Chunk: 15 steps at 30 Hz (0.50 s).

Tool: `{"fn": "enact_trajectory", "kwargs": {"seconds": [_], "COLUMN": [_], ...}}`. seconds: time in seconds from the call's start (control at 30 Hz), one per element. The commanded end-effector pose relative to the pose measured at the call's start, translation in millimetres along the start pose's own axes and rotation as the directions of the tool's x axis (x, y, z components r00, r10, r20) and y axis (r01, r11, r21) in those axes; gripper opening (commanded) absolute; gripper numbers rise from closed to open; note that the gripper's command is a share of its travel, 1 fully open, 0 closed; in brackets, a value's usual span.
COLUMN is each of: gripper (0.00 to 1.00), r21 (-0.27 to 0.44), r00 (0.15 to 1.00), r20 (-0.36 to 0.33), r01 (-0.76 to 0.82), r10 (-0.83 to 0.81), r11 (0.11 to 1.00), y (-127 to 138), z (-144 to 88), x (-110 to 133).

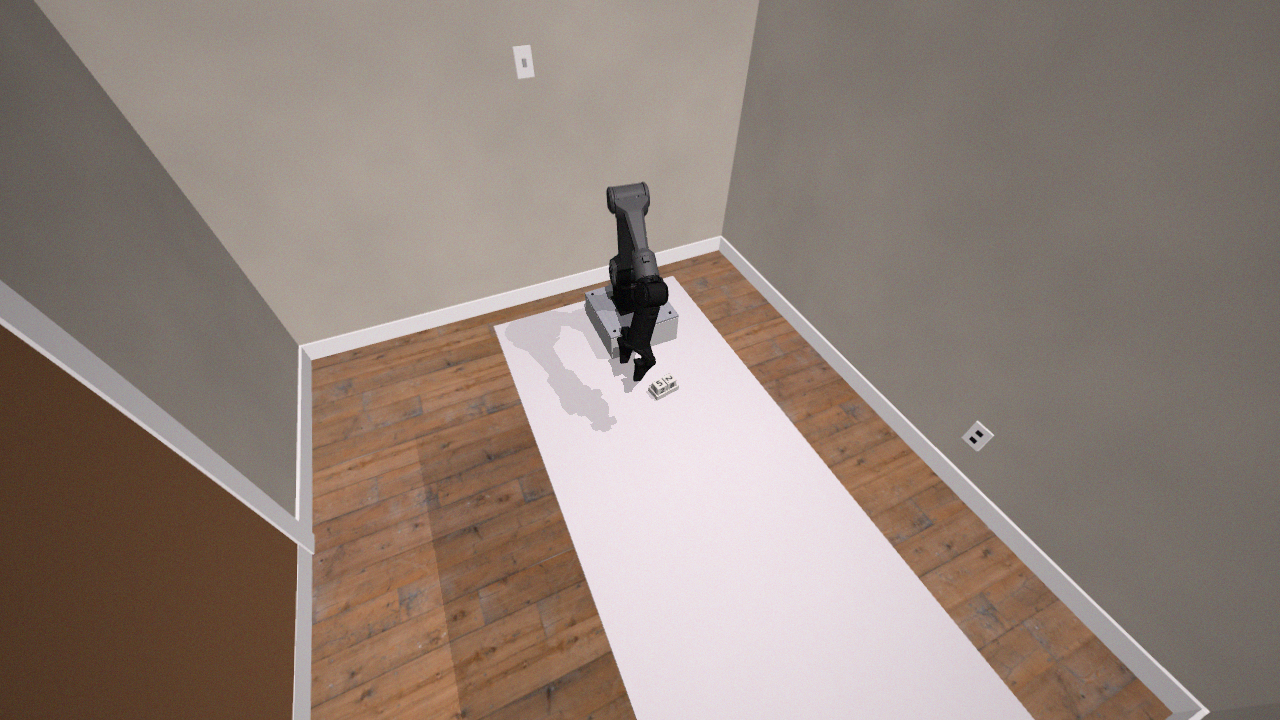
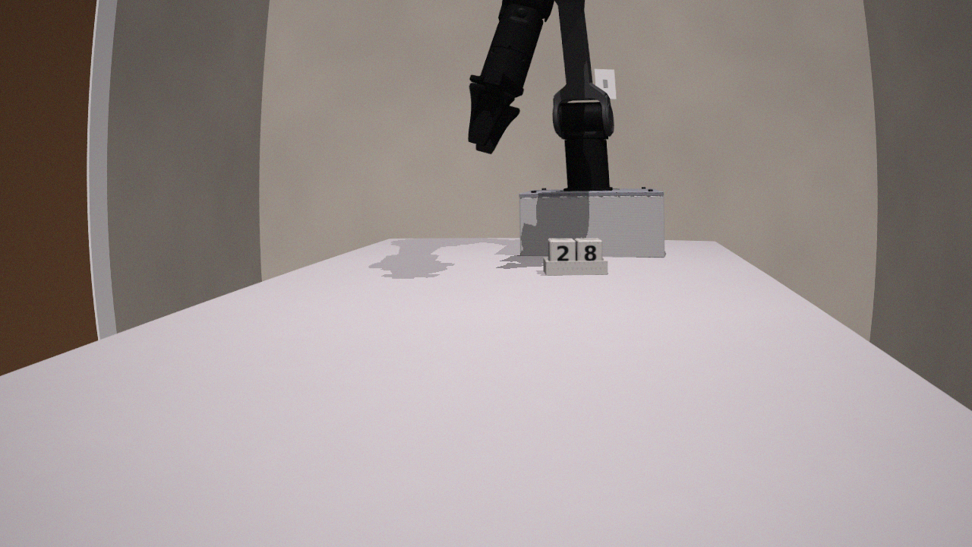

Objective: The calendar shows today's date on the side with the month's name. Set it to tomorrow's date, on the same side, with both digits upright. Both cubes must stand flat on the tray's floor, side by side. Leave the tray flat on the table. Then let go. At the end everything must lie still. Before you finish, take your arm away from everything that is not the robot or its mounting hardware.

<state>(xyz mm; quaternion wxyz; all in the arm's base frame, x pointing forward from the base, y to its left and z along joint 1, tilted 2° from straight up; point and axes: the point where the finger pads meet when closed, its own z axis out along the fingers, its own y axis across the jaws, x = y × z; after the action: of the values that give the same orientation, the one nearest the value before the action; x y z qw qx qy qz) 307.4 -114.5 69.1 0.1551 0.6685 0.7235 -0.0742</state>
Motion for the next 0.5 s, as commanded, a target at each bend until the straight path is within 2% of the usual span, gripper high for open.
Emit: {"fn": "enact_trajectory", "kwargs": {"seconds": [0.0,0.07,0.13,0.27,0.47], "gripper": [1.0,1.0,1.0,1.0,1.0], "r21": [0.033,0.053,0.059,0.06,0.061], "r00": [0.994,0.975,0.956,0.948,0.948], "r20": [-0.106,-0.212,-0.278,-0.302,-0.301], "r01": [0.035,0.084,0.118,0.13,0.129], "r10": [-0.031,-0.071,-0.097,-0.106,-0.105], "r11": [0.999,0.995,0.991,0.99,0.99], "y": [-2,-5,-8,-9,-9], "z": [-11,-23,-32,-35,-34], "x": [31,64,84,90,90]}}
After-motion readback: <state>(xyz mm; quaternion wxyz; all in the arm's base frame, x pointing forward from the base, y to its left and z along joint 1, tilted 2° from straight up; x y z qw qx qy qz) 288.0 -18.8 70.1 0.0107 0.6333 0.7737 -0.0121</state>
